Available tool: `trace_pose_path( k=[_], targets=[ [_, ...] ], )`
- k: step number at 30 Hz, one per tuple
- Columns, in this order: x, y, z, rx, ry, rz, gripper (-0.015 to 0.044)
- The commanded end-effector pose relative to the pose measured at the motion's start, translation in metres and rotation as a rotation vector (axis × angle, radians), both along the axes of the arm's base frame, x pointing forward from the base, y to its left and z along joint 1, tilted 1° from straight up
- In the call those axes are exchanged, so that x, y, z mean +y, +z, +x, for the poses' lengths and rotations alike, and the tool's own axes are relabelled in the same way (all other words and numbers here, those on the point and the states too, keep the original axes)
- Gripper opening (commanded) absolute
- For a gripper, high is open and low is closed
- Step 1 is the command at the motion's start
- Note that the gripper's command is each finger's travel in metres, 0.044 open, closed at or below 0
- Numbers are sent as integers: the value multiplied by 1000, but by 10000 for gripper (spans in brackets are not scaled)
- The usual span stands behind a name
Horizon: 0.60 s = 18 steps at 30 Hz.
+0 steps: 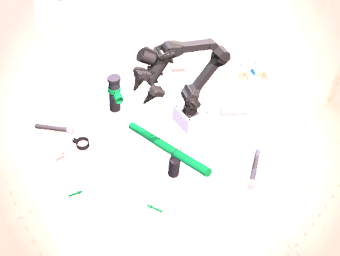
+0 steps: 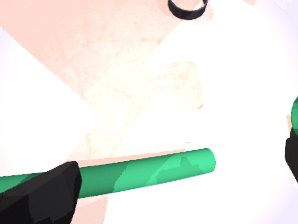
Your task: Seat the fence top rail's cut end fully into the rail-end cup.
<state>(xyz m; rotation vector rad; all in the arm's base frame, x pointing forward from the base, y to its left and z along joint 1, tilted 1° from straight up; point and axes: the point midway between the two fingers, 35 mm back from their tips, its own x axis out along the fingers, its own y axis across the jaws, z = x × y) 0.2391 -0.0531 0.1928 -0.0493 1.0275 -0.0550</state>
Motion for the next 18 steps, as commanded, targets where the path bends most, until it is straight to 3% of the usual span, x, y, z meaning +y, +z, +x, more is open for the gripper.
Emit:
trace_pose_path(
  k=[1, 18],
  targets=[
    [-20, -3, 8, 24, 188, -113, 440],
    [-138, -23, 11, 100, 1149, -705, 440]
  ],
)
